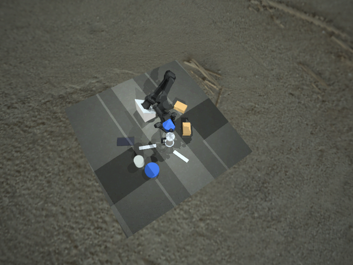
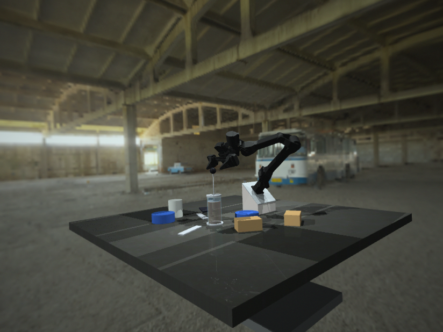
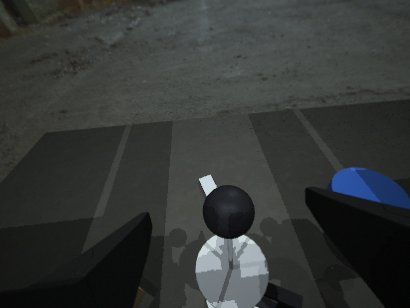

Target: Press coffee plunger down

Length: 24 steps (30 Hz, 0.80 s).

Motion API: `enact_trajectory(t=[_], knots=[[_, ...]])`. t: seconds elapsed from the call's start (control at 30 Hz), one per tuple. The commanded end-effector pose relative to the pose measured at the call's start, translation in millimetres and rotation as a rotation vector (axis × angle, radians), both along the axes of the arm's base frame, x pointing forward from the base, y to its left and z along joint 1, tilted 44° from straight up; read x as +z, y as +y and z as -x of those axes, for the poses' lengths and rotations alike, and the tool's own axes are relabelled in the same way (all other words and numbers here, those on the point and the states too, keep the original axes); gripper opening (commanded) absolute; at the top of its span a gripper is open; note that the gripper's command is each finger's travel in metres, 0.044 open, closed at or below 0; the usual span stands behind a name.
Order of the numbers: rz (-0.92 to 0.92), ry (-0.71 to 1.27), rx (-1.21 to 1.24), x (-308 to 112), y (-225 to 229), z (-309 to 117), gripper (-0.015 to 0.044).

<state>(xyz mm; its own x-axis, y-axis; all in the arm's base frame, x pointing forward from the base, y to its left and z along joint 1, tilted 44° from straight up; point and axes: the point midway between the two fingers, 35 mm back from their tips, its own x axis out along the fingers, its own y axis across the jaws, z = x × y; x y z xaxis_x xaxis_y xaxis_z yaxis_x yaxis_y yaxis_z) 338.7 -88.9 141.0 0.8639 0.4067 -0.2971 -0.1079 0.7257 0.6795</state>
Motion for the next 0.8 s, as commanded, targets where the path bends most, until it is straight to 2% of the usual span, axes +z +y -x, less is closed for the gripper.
enact_trajectory(t=[0.0, 0.13, 0.53, 0.77], knots=[[-0.007, 0.007, -0.003, -3.7, 3.3, -5.6, 0.044], [-0.008, 0.005, -0.003, -4.8, 5.4, -9.0, 0.044], [-0.008, 0.005, -0.003, -4.8, 5.4, -9.0, 0.0125], [-0.008, 0.005, -0.003, -4.8, 5.4, -9.0, 0.0125]])
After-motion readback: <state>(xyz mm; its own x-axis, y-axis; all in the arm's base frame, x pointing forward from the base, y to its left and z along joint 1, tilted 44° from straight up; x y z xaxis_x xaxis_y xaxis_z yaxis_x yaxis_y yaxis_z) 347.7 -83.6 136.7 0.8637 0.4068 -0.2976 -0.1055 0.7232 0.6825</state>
